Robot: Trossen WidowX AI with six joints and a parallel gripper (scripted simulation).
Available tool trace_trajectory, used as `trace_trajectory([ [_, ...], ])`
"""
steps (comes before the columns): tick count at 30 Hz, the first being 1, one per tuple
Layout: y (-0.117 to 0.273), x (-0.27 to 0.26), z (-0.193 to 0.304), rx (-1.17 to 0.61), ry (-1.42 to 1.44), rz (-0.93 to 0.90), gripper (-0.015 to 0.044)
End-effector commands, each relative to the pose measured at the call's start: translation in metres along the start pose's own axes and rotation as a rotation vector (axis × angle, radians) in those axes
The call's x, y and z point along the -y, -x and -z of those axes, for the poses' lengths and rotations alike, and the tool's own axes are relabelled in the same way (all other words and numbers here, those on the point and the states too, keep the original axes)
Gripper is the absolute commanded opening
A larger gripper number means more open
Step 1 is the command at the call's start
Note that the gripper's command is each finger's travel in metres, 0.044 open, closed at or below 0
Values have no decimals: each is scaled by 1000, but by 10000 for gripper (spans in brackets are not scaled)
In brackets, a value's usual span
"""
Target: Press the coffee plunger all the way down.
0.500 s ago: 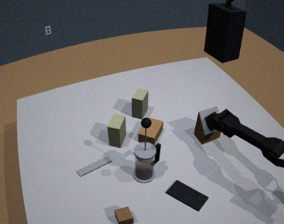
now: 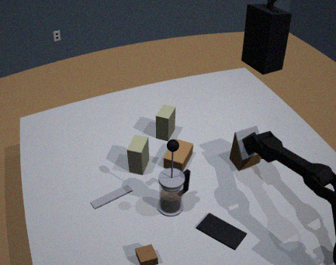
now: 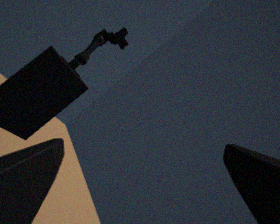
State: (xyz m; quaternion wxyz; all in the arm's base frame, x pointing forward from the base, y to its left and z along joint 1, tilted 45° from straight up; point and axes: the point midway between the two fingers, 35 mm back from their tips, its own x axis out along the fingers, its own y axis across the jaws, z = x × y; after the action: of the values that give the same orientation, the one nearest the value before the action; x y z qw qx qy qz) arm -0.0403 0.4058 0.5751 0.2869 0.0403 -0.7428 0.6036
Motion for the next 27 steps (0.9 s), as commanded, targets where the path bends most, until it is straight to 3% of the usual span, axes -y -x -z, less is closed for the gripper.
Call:
trace_trajectory([
  [1,35,17,20,-130,-13,-20,440],
  [4,80,27,44,-279,-68,-41,440],
  [10,131,47,59,-439,-66,-30,440],
  [17,240,77,68,-760,-123,-13,440],
  [27,402,106,25,-1216,-318,143,440],
])
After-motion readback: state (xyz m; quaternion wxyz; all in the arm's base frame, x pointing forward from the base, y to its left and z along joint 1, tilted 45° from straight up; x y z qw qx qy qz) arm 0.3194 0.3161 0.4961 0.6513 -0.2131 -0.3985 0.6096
